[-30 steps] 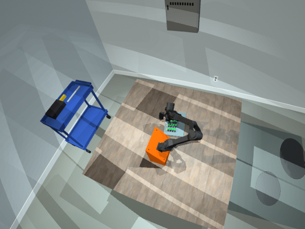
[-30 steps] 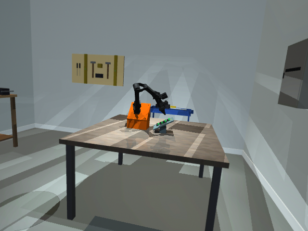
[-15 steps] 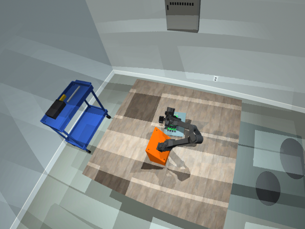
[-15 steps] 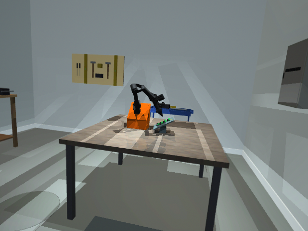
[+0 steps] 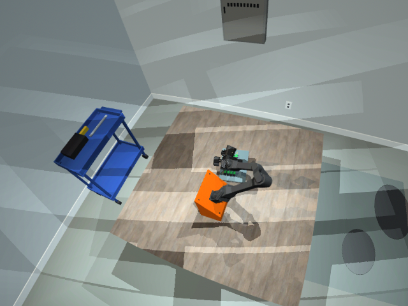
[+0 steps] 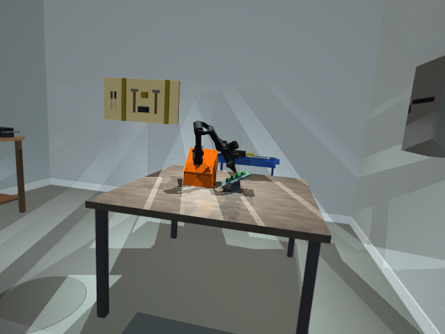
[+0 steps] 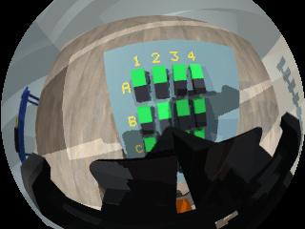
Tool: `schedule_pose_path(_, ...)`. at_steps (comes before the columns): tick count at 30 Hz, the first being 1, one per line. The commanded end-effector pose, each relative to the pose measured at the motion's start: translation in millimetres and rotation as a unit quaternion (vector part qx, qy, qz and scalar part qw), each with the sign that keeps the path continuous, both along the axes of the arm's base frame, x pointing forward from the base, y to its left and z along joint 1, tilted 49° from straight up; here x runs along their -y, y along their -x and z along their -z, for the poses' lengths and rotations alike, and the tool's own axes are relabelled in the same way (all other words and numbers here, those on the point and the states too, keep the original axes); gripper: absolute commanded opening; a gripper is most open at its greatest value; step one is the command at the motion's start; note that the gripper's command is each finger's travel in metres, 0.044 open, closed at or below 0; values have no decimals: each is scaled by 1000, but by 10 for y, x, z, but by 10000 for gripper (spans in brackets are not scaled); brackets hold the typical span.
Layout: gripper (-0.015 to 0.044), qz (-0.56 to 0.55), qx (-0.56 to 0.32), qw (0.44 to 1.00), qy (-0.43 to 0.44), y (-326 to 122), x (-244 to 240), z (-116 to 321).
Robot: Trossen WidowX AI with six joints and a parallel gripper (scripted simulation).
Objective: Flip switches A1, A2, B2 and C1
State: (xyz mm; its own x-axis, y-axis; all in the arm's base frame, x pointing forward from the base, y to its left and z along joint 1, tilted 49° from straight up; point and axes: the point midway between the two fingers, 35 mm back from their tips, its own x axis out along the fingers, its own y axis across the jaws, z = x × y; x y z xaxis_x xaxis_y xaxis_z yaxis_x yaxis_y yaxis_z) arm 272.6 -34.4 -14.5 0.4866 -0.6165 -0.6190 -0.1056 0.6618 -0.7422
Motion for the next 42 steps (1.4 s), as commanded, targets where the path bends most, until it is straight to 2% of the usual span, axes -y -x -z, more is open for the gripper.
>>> schedule_pose_path(1, 0, 0, -4, 1000, 0, -3, 32, 39)
schedule_pose_path(42, 0, 0, -4, 1000, 0, -55, 105, 112)
